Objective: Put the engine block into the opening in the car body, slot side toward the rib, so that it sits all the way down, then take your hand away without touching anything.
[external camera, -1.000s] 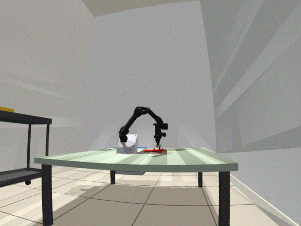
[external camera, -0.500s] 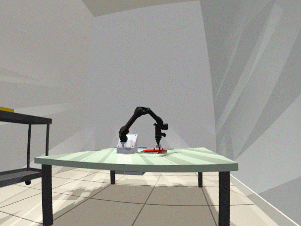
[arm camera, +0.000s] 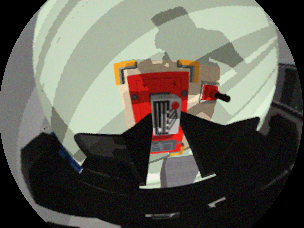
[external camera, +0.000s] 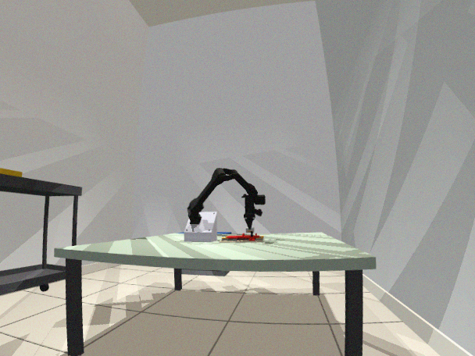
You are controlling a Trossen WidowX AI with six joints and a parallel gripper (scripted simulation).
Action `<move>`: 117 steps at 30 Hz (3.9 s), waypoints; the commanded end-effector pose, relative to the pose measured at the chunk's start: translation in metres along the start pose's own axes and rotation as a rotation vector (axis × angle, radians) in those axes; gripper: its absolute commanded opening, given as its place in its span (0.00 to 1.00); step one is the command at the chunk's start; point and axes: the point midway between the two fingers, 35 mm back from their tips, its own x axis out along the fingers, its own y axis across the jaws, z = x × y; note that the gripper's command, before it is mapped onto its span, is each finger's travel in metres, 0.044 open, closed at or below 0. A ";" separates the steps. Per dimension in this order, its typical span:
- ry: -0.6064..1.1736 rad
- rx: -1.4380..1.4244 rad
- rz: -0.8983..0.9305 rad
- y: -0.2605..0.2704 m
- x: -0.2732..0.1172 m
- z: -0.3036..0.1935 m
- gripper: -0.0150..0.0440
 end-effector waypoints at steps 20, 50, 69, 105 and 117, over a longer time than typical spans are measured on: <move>0.004 -0.118 0.003 0.003 0.002 -0.002 0.52; 0.004 -0.044 0.003 0.004 0.005 -0.002 0.52; 0.004 0.057 0.003 0.004 0.008 -0.002 0.52; 0.004 -0.017 0.002 0.004 0.015 -0.002 0.52; 0.004 -0.023 0.002 0.004 0.017 -0.002 0.52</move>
